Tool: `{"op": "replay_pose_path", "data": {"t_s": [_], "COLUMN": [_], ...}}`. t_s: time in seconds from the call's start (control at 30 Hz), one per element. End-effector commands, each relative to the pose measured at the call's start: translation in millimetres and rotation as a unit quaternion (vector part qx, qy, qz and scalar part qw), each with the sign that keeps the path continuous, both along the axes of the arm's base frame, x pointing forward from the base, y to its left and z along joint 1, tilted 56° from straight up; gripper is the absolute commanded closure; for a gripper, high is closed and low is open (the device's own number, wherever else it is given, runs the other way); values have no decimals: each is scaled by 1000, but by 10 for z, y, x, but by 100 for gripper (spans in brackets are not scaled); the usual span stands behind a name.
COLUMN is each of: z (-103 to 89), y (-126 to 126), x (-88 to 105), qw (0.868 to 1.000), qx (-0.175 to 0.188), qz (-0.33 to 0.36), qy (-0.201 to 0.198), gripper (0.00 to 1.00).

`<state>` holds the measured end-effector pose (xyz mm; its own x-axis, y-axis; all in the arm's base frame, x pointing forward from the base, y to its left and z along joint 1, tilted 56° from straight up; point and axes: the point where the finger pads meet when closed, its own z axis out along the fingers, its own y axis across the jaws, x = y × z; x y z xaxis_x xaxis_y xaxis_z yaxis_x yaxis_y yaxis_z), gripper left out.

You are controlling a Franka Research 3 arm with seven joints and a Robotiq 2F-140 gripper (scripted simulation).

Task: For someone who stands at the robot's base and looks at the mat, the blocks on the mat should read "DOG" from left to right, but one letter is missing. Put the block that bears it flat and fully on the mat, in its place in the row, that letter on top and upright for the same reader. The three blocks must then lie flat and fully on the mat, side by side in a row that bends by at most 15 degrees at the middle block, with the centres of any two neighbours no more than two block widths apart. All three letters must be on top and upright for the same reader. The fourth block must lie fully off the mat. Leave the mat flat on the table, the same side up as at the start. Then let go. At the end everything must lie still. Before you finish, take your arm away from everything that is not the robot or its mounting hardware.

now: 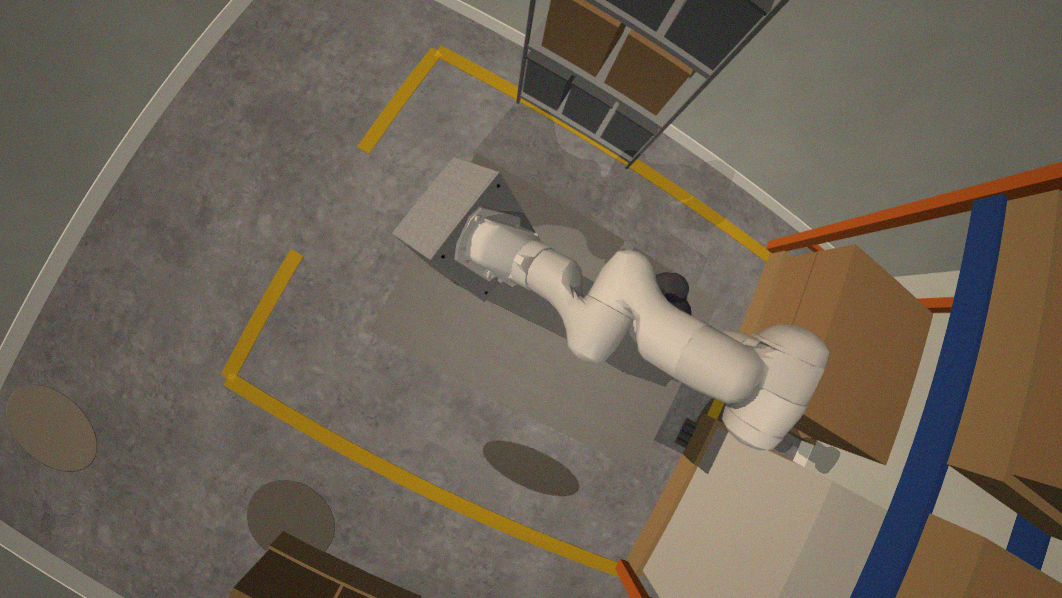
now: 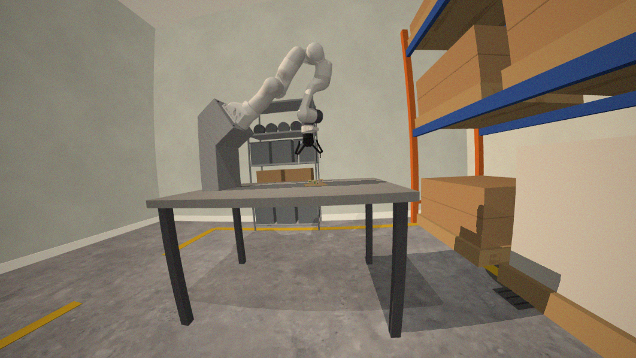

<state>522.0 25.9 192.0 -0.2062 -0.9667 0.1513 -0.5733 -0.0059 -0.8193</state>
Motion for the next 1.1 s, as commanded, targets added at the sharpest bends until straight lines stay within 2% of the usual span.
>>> {"op": "replay_pose_path", "data": {"t_s": [0.0,0.8,0.87,0.93,1.0,1.07], "z": [-26,-26,-31,-31,-46,-49], "y": [27,26,23,23,12,9], "x": [-30,-30,-23,-23,-1,4], "qw": [1000,1000,1000,1000,998,998], "qx": [25,24,8,8,-40,-52], "qz": [-13,-13,-1,-1,32,40], "qy": [-1,-1,4,4,19,23], "gripper": [0,0,0,0,0,0]}}
